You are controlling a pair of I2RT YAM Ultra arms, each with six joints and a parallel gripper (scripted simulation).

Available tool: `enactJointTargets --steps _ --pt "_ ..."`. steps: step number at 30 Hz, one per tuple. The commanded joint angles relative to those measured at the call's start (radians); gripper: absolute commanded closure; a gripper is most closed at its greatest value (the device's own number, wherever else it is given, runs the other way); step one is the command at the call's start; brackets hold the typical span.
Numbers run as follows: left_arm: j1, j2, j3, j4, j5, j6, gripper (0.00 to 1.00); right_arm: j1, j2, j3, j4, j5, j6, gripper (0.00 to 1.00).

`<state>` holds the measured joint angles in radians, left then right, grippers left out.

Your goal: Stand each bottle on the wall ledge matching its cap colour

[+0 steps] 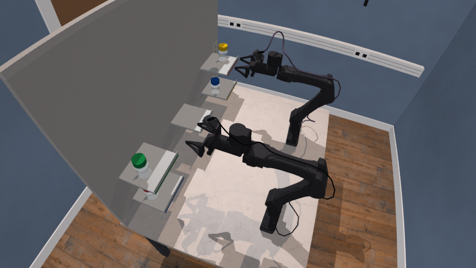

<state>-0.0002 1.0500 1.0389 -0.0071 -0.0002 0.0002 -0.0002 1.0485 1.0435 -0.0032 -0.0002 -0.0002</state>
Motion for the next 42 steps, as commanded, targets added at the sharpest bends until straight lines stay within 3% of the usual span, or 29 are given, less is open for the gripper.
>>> enactJointTargets --steps 1,18,22,32,42 --pt "0.0 -0.01 0.016 0.006 0.0 -0.001 0.0 0.0 -0.007 0.007 -0.008 0.0 0.001 0.0" --pt "0.0 -0.003 0.008 0.007 0.0 0.0 0.0 0.0 -0.001 0.003 0.003 0.0 0.0 0.0" --pt "0.027 -0.018 0.003 0.019 0.069 -0.007 0.0 -0.026 -0.011 0.021 -0.06 -0.061 0.023 0.0" --pt "0.359 -0.047 0.024 0.06 0.343 -0.038 0.0 -0.378 0.031 0.19 -0.256 -0.318 0.07 0.0" --pt "0.547 -0.013 0.041 0.107 0.464 -0.074 0.0 -0.576 0.111 0.337 -0.345 -0.436 0.061 0.0"
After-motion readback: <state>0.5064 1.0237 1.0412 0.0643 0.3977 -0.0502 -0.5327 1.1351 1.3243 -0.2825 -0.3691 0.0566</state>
